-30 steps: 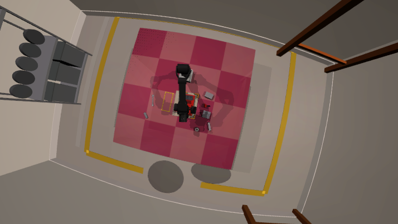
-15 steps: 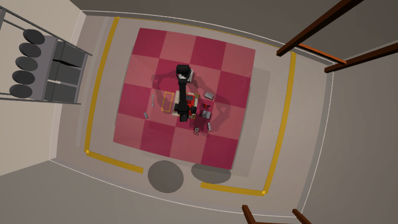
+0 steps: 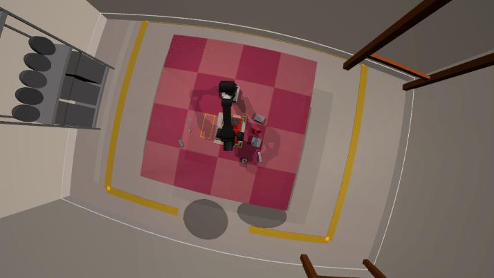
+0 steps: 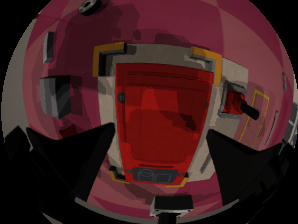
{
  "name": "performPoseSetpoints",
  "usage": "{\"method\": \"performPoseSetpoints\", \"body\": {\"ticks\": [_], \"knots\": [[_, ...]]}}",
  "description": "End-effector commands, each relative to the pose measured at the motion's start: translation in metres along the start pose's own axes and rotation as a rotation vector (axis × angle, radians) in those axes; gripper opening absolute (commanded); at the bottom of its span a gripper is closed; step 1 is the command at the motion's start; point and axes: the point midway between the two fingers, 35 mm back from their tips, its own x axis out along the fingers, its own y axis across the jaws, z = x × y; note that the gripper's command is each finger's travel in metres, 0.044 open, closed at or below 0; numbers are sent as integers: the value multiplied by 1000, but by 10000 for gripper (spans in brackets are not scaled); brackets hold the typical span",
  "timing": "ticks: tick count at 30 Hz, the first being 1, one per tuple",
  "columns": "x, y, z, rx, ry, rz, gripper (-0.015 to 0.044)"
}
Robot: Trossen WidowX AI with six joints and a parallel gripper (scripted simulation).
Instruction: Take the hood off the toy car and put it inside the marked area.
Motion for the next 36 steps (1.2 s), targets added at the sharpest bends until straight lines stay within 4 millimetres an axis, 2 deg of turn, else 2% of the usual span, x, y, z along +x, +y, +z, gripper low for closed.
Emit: {"method": "performPoseSetpoints", "body": {"ticks": [1,33,36], "knots": [[3,-1,-1,5,1,-4,440],[19,-1,-1,5,1,-4,440],[16,0,0,0,0,0,361]]}}
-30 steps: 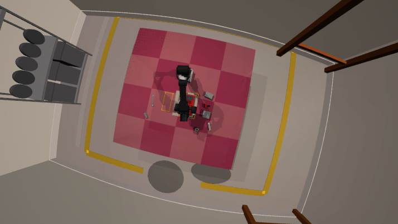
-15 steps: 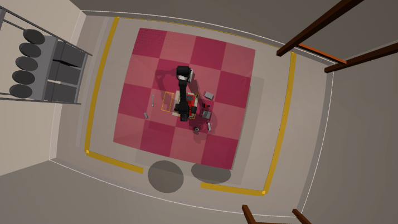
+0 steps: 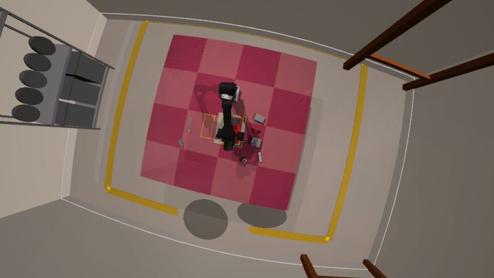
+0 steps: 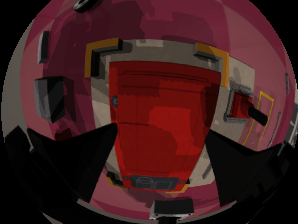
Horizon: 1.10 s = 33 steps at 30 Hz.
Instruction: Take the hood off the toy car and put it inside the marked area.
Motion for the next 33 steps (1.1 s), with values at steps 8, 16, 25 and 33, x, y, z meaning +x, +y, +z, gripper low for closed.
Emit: {"method": "performPoseSetpoints", "body": {"ticks": [8,16,25,33], "knots": [[0,0,0,0,-1,0,288],[-3,0,0,0,-1,0,117],[-9,0,1,0,-1,0,0],[-14,0,1,0,-1,0,0]]}}
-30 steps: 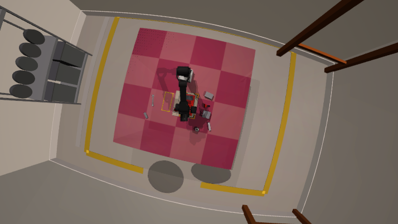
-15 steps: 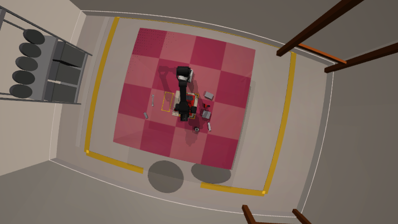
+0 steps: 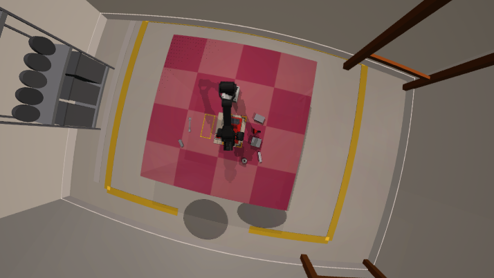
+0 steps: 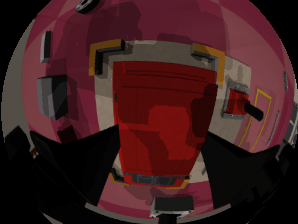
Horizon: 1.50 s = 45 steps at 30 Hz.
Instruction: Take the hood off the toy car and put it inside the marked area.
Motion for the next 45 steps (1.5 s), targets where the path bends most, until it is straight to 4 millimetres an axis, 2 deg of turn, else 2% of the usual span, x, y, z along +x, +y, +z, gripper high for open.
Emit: {"method": "performPoseSetpoints", "body": {"ticks": [1,24,28,33,37,38,45], "knots": [[-5,0,2,-3,-6,1,0],[-20,0,1,-3,-6,1,0],[-32,0,2,-3,-6,1,0],[-60,0,1,-3,-6,1,0],[-64,0,1,-3,-6,0,0],[-55,-1,1,3,0,-1,0],[-56,-36,4,2,-1,-7,0]]}}
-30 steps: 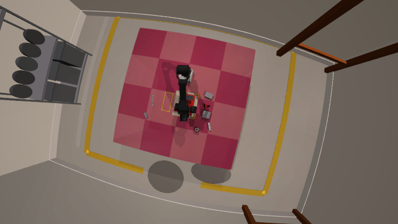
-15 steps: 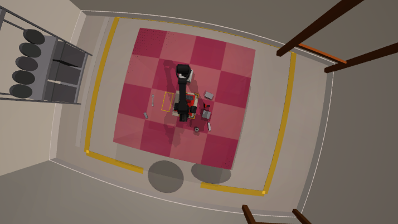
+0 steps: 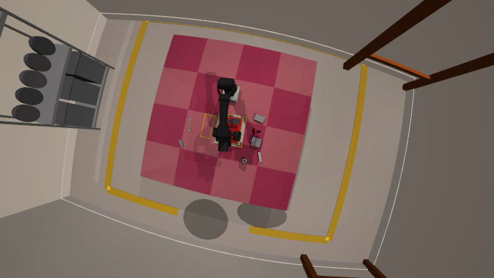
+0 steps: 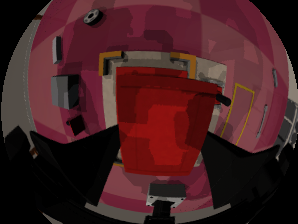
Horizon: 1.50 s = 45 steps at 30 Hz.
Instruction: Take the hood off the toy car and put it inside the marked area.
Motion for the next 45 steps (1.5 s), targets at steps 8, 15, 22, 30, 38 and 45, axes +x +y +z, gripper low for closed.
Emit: {"method": "performPoseSetpoints", "body": {"ticks": [8,15,22,30,38,45], "knots": [[-3,-64,0,2,0,-6,0],[-5,-103,-6,1,0,-10,0],[-7,-141,-16,0,0,-13,0],[-9,-180,-32,3,0,-16,0],[-10,-194,-40,-1,0,-15,0],[-4,-195,-39,-1,0,-15,0]]}}
